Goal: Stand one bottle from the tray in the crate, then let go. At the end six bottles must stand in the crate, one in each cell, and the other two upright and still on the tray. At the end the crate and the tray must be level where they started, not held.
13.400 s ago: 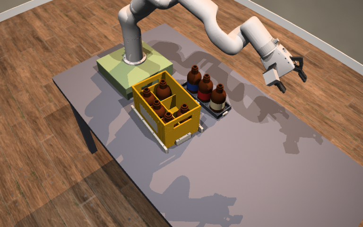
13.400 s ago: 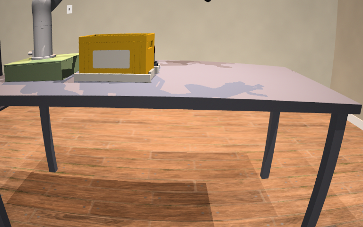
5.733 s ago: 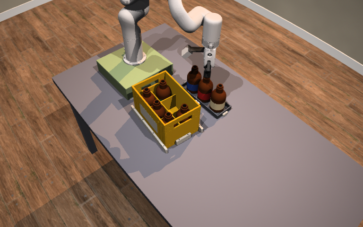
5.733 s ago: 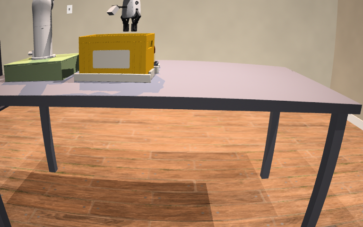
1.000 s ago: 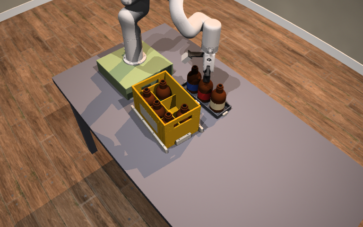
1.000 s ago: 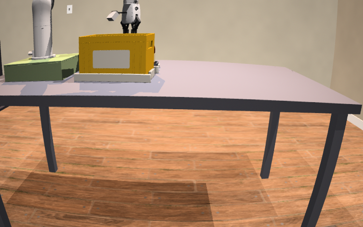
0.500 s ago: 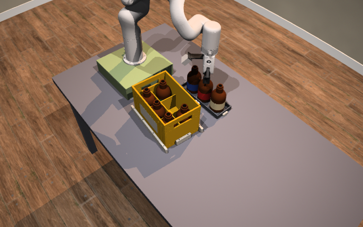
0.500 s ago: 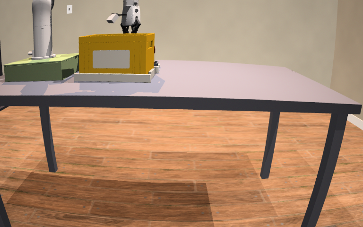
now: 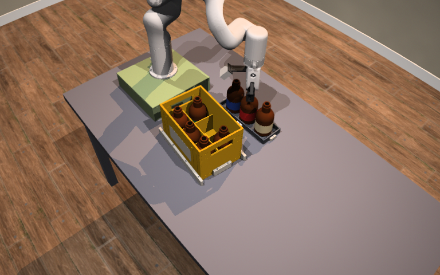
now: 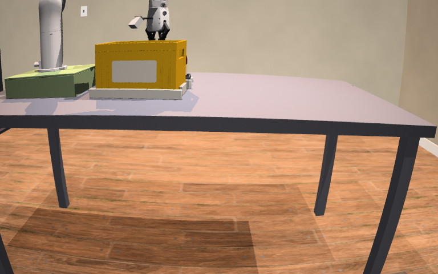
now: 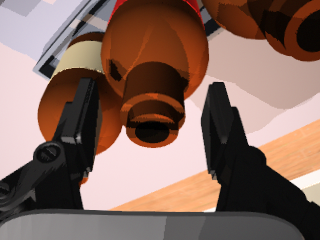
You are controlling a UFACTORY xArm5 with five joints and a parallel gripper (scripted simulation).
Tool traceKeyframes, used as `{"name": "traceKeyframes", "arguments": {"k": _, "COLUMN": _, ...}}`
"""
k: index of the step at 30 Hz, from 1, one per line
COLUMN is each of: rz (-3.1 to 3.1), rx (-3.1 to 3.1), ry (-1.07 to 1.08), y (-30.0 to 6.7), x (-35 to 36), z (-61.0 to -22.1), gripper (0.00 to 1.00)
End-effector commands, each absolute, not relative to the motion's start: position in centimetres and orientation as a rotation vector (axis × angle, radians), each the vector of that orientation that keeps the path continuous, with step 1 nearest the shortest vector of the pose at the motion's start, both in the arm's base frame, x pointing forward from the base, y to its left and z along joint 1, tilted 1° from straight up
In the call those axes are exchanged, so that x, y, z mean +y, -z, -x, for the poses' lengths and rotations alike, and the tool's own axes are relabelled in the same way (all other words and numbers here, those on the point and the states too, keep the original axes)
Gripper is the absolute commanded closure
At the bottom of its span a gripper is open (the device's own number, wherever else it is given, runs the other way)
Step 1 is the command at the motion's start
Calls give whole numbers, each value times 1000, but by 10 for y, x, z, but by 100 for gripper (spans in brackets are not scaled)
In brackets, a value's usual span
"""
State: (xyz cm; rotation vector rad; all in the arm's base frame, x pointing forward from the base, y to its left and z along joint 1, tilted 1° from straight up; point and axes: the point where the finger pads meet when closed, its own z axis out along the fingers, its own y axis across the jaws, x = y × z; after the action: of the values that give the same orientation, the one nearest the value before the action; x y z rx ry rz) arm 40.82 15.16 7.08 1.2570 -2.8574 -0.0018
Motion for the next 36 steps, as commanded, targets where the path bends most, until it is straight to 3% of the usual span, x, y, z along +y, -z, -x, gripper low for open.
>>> {"name": "traceKeyframes", "arguments": {"k": 1, "rz": -1258, "rx": -2861, "ry": 1, "y": -72, "x": 152, "z": -409, "gripper": 35}}
{"name": "traceKeyframes", "arguments": {"k": 3, "rz": -1258, "rx": -2861, "ry": 1, "y": -72, "x": 152, "z": -409, "gripper": 35}}
{"name": "traceKeyframes", "arguments": {"k": 4, "rz": -1258, "rx": -2861, "ry": 1, "y": -72, "x": 152, "z": -409, "gripper": 100}}
{"name": "traceKeyframes", "arguments": {"k": 36, "rz": -1258, "rx": -2861, "ry": 1, "y": -72, "x": 152, "z": -409, "gripper": 100}}
